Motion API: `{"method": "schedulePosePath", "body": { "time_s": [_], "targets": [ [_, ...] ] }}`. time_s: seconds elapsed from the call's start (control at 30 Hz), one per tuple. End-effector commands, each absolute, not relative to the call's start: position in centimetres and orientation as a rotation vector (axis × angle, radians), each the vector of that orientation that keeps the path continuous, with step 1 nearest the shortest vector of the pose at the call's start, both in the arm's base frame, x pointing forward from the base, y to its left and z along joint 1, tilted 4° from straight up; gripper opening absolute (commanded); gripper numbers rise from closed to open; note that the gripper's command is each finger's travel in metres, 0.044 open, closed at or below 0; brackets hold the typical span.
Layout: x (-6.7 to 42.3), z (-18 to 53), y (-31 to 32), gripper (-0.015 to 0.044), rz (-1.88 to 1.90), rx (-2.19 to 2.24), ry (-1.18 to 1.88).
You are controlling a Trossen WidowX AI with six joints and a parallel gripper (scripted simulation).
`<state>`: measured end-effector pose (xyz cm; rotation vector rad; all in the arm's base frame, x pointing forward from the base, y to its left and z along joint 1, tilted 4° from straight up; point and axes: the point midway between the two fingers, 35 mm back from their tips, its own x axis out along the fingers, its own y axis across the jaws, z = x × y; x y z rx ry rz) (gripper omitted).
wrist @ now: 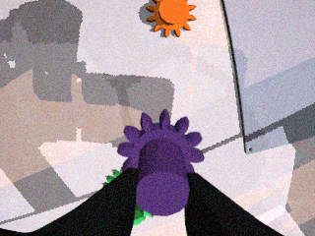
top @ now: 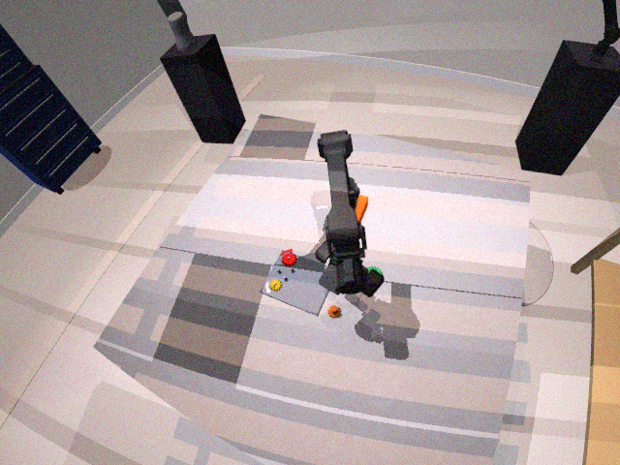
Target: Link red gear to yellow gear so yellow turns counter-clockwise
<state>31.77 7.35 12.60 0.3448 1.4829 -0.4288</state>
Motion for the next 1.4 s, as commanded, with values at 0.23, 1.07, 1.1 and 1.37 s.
{"method": "schedulePosePath", "body": {
  "time_s": [0.23,1.07,1.1,1.37],
  "targets": [
    [31.2,15.5,7.6,0.0,-0.433,0.349,1.478],
    [31.5,15.3,3.6,0.0,-0.434,0.348,1.478],
    [31.6,15.2,3.4,0.0,-0.434,0.348,1.478],
    [31.6,14.6,1.5,0.0,-0.435,0.347,1.477]
  ]
}}
